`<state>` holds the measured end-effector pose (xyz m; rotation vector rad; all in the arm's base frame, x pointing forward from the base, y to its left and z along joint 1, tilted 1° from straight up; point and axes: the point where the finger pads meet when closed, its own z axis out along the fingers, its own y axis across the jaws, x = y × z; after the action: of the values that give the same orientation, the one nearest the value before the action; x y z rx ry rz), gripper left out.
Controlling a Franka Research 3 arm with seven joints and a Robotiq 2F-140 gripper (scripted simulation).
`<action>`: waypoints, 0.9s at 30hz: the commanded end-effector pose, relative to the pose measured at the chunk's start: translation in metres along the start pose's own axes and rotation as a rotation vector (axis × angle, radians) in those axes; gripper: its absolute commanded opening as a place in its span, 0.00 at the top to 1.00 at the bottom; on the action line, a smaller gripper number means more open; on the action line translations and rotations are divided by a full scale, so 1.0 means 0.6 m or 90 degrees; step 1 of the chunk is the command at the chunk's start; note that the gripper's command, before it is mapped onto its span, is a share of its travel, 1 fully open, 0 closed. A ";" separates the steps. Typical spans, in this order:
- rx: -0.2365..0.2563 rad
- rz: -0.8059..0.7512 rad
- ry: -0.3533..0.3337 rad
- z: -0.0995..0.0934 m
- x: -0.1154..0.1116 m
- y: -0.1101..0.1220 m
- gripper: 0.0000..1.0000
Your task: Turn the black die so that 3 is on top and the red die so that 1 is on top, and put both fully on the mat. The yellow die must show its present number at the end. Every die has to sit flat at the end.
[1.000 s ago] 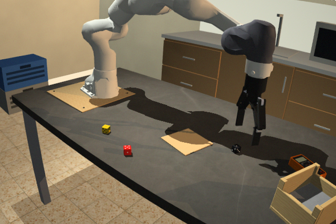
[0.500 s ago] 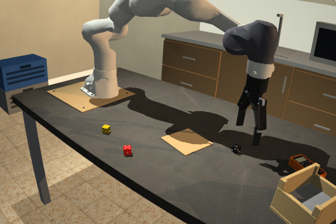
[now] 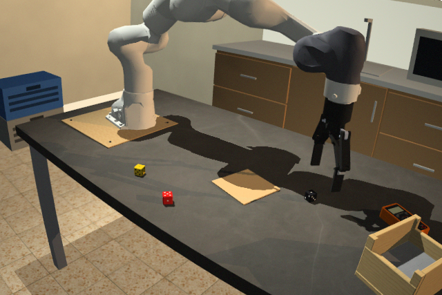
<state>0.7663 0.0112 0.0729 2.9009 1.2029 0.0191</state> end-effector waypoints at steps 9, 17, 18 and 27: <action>0.002 0.005 -0.001 0.001 0.000 -0.002 0.00; 0.002 0.005 -0.001 0.001 0.000 -0.002 0.00; 0.002 0.005 -0.001 0.001 0.000 -0.002 0.00; 0.002 0.005 -0.001 -0.018 0.000 -0.002 0.00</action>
<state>0.7655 0.0112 0.0746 2.9021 1.2026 0.0149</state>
